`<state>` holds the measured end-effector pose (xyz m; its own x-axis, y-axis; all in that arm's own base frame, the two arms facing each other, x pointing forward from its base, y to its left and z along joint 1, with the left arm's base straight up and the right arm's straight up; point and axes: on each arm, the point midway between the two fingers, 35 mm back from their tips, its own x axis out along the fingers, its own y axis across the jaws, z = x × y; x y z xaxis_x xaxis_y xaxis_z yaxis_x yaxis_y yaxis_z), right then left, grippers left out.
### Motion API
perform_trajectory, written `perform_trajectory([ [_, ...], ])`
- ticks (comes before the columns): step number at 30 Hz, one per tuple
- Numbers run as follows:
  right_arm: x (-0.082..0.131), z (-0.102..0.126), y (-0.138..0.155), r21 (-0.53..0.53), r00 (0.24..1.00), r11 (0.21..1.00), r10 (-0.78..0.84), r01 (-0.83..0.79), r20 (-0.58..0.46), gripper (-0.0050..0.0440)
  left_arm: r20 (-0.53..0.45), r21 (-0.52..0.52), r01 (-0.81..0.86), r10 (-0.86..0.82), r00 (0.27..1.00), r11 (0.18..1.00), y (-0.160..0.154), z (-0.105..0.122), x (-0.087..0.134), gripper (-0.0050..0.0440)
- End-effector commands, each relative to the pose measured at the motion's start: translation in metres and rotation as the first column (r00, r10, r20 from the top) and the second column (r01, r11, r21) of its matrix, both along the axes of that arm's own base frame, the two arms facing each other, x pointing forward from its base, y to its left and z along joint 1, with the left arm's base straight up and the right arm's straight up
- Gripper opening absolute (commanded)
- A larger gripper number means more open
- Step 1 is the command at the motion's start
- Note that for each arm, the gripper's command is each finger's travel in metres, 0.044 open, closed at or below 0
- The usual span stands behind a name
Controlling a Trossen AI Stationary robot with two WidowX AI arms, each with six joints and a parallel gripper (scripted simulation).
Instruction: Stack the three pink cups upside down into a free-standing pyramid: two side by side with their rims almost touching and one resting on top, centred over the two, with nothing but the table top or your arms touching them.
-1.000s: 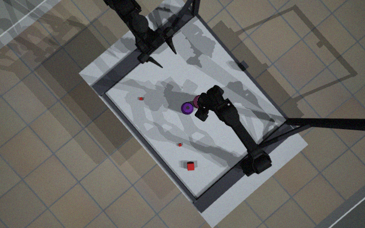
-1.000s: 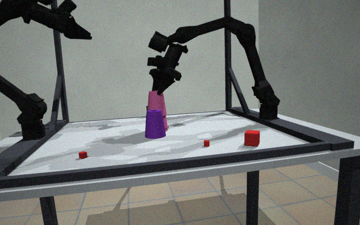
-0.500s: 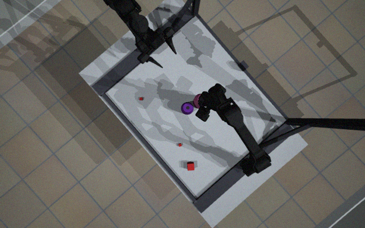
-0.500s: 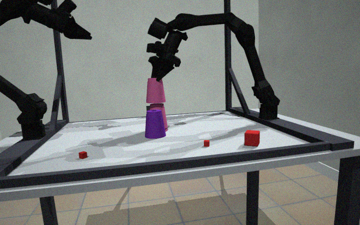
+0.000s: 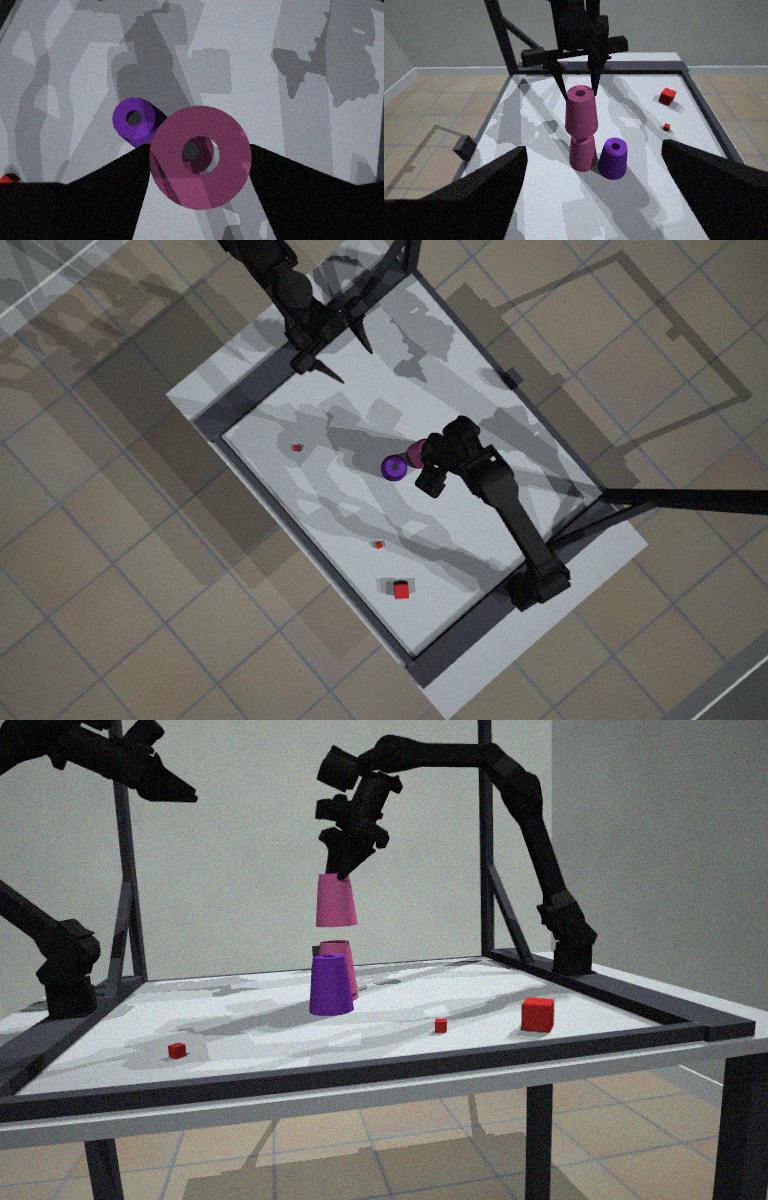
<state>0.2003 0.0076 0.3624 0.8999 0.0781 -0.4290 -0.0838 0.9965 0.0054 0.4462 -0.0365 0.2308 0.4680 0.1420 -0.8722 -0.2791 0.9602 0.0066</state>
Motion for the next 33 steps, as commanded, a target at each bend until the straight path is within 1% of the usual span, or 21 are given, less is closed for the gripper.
perform_trajectory([
  [1,0.006,0.019,0.005,-0.002,0.998,0.999,0.034,-0.034,0.057,0.0400,0.040,-0.007,0.007,-0.006,0.999,1.000,-0.016,0.025,-0.034,0.0225],
  [3,0.010,0.025,0.007,0.003,0.996,0.999,0.043,-0.044,0.074,0.0400,0.041,-0.008,0.007,-0.006,0.999,1.000,-0.024,0.025,-0.050,0.0225],
  [5,0.010,0.025,0.007,0.003,0.996,0.999,0.043,-0.044,0.074,0.0400,0.041,-0.008,0.007,-0.006,0.999,1.000,-0.024,0.025,-0.050,0.0225],
  [7,0.013,0.029,0.009,0.005,0.995,0.999,0.051,-0.052,0.085,0.0400,0.043,-0.009,0.007,-0.006,0.999,1.000,-0.030,0.023,-0.062,0.0225],
  [9,0.016,0.032,0.010,0.007,0.994,0.998,0.057,-0.057,0.090,0.0400,0.045,-0.010,0.007,-0.007,0.999,1.000,-0.033,0.019,-0.069,0.0225],
  [16,0.023,0.037,0.012,0.005,0.994,0.998,0.066,-0.067,0.088,0.0400,0.045,-0.010,0.007,-0.007,0.999,1.000,-0.034,0.002,-0.071,0.0225],
  [23,0.027,0.035,0.012,0.005,0.996,0.998,0.062,-0.062,0.071,0.0400,0.042,-0.010,0.009,-0.009,0.999,1.000,-0.034,-0.004,-0.070,0.0225],
  [27,0.030,0.014,0.013,0.007,0.998,0.998,0.060,-0.060,0.002,0.0400,0.040,-0.010,0.009,-0.009,0.999,1.000,-0.034,-0.021,-0.070,0.0225],
  [33,0.028,-0.001,0.012,0.006,0.998,0.998,0.055,-0.055,-0.038,0.0400,0.023,-0.005,0.009,-0.009,1.000,1.000,-0.035,-0.068,-0.067,0.0225],
])
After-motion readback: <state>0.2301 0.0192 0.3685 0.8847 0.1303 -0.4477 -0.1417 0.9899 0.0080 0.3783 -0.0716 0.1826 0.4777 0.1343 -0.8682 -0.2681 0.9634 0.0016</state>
